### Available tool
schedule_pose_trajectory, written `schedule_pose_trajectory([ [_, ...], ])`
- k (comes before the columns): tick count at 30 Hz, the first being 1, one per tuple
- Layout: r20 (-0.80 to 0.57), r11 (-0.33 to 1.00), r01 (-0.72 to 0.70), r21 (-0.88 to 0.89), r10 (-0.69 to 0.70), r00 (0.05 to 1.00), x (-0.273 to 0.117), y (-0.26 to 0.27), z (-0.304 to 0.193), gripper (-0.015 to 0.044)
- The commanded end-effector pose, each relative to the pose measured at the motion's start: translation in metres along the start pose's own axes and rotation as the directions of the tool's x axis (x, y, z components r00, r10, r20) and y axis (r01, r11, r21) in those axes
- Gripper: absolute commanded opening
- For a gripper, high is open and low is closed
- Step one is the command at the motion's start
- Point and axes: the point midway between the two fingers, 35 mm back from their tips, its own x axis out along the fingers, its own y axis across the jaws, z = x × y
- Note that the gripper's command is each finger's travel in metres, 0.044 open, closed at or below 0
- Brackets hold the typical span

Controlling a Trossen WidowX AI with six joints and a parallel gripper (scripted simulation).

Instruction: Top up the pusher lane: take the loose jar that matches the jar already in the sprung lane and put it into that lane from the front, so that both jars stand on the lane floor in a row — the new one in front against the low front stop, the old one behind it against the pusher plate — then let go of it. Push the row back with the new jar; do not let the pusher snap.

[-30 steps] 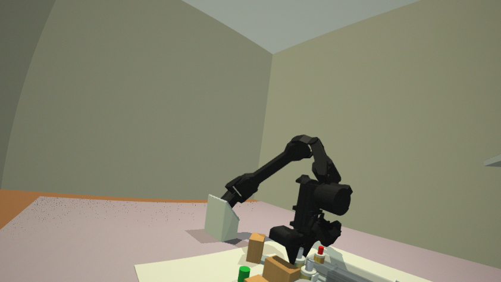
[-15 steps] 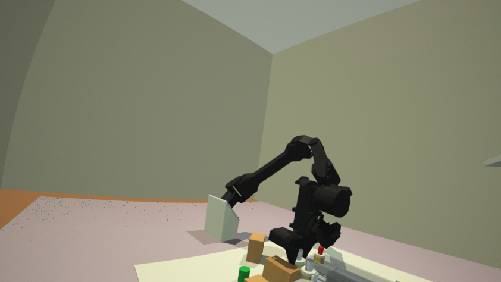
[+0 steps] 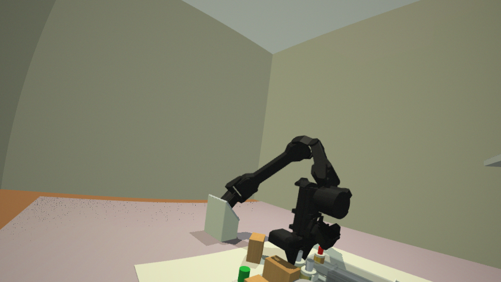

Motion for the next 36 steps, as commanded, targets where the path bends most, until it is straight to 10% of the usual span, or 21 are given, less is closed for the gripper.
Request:
schedule_pose_trajectory([
  [1, 0.017, 1.0, -0.007, -0.01, 0.007, 1.0, 0.0004, 0.0011, 0.0044, 0.0],
  [36, 0.017, 1.0, -0.008, -0.01, 0.008, 1.0, 0.0099, 0.0001, 0.0022, 0.0],
])
